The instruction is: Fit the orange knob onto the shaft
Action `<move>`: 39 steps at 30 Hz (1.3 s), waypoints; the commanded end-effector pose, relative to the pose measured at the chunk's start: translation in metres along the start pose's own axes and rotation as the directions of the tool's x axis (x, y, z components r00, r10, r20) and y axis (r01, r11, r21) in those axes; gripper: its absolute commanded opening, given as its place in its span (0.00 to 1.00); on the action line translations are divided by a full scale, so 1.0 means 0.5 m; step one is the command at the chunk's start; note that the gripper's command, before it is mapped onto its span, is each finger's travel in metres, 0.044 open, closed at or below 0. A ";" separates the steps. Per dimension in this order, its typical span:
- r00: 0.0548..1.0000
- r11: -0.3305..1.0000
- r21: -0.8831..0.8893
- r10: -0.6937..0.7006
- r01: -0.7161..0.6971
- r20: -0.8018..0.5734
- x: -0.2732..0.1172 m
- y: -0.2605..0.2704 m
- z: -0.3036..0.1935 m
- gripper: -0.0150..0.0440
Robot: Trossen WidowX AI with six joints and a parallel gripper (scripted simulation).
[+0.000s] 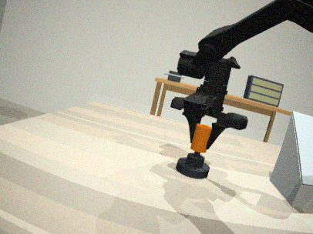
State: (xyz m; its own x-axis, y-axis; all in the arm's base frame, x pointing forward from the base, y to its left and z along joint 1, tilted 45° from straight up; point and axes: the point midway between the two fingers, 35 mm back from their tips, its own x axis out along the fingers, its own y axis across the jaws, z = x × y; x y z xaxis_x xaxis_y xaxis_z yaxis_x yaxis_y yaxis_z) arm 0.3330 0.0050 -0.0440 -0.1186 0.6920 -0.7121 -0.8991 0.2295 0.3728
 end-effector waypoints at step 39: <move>1.000 0.977 -0.211 0.000 0.000 0.003 0.001 -0.001 0.001 0.25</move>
State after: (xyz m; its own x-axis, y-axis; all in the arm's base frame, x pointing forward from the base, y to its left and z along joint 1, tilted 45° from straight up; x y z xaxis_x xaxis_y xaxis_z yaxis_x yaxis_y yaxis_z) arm 0.3332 0.0046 -0.0438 -0.1198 0.6928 -0.7112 -0.9668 0.0815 0.2422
